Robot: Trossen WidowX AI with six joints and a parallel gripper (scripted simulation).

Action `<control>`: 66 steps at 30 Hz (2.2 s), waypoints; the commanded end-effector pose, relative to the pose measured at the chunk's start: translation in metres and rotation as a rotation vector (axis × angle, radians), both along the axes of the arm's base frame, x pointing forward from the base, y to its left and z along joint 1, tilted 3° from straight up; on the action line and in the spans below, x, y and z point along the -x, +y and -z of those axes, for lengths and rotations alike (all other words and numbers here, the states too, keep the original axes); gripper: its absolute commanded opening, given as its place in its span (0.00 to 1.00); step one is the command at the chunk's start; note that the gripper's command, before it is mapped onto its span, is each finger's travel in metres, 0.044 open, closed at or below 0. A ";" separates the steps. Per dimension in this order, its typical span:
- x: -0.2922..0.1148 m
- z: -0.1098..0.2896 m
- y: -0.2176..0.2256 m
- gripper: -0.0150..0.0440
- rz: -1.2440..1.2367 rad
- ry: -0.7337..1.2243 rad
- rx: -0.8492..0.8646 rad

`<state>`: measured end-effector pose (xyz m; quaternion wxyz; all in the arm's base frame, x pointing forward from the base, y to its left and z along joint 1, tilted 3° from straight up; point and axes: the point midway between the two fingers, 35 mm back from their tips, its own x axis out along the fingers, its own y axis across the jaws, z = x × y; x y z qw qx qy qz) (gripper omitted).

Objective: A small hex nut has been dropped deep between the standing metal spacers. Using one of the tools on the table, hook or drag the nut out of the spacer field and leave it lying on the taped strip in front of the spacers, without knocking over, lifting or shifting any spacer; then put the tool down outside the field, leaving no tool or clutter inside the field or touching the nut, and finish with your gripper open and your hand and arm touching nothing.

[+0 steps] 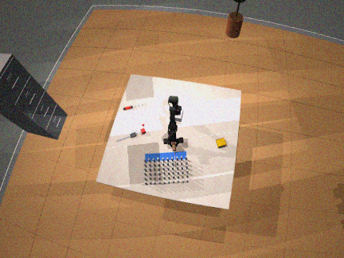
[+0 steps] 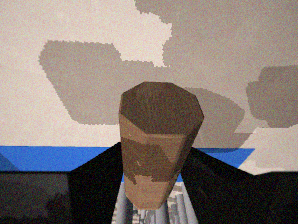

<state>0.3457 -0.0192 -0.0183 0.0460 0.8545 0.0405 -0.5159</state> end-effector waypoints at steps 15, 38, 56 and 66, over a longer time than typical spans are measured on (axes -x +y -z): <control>-0.014 -0.004 -0.001 0.25 0.006 -0.016 0.003; -0.021 -0.004 -0.004 0.25 0.003 -0.017 0.003; -0.031 -0.004 -0.004 0.25 0.002 -0.017 0.003; -0.037 -0.005 -0.004 0.25 0.002 -0.018 0.003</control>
